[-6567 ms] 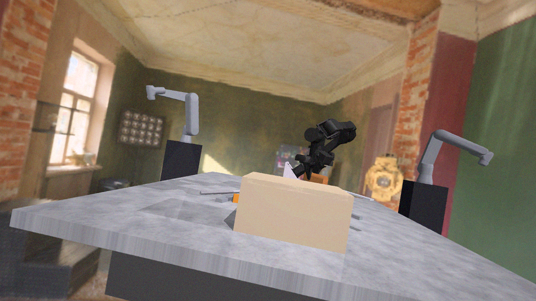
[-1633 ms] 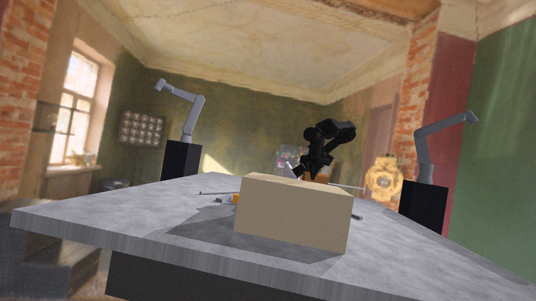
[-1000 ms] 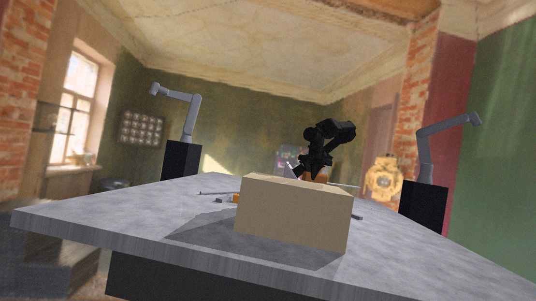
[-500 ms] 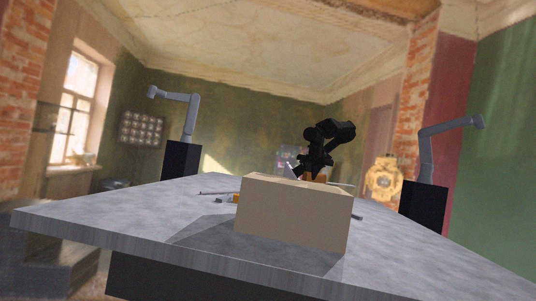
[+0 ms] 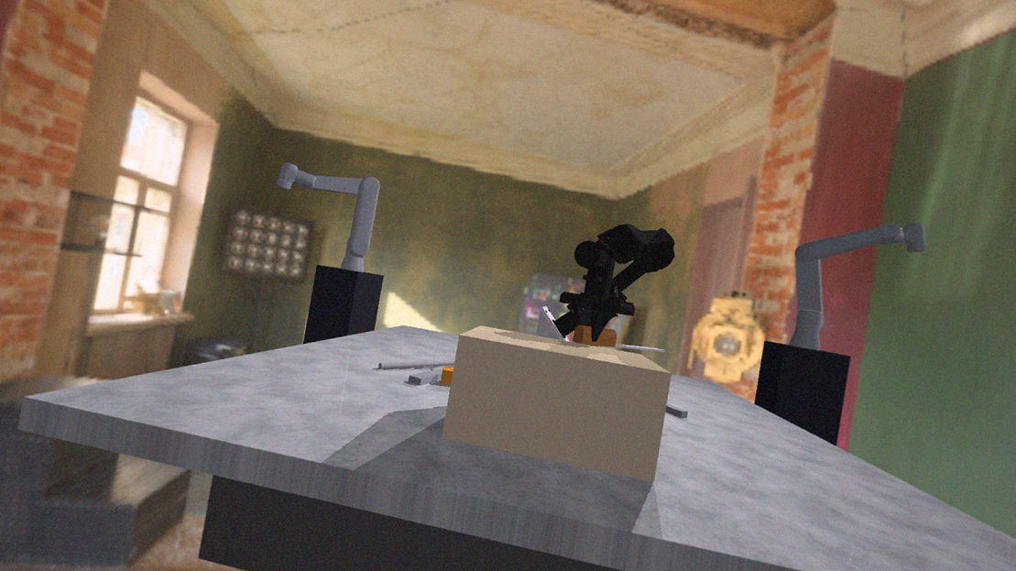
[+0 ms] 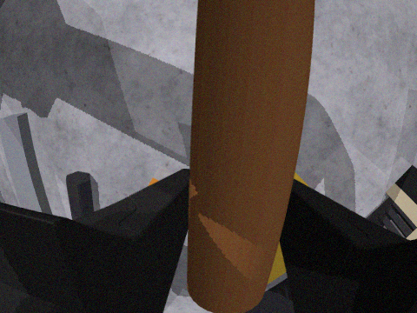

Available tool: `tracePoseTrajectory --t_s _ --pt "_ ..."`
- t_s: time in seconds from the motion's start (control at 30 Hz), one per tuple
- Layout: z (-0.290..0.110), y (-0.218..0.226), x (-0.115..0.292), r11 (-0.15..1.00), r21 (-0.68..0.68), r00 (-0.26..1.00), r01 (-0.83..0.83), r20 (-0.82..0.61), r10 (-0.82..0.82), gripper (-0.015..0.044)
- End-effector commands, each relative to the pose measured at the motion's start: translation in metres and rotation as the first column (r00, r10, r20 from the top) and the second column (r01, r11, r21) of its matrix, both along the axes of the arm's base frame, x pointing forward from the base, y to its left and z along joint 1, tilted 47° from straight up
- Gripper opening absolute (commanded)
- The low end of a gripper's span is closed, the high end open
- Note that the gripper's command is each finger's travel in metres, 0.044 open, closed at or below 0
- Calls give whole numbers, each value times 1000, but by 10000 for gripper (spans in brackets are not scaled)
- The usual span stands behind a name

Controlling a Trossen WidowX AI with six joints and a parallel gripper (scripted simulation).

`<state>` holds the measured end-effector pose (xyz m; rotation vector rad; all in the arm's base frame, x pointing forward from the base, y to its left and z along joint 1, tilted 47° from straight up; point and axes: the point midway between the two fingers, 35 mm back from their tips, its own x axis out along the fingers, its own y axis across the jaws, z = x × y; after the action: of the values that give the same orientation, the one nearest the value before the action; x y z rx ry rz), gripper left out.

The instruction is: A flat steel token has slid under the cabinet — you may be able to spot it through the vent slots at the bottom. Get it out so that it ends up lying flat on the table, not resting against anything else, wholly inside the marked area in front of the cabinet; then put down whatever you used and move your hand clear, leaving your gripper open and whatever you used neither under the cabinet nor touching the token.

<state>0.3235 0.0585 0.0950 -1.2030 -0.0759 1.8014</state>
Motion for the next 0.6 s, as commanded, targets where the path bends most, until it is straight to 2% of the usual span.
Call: tracePoseTrajectory --t_s 0.0,0.57 --pt "2 -1 0 1000 11 999 -15 29 15 0" --pt "2 -1 0 994 14 987 -107 125 105 0"
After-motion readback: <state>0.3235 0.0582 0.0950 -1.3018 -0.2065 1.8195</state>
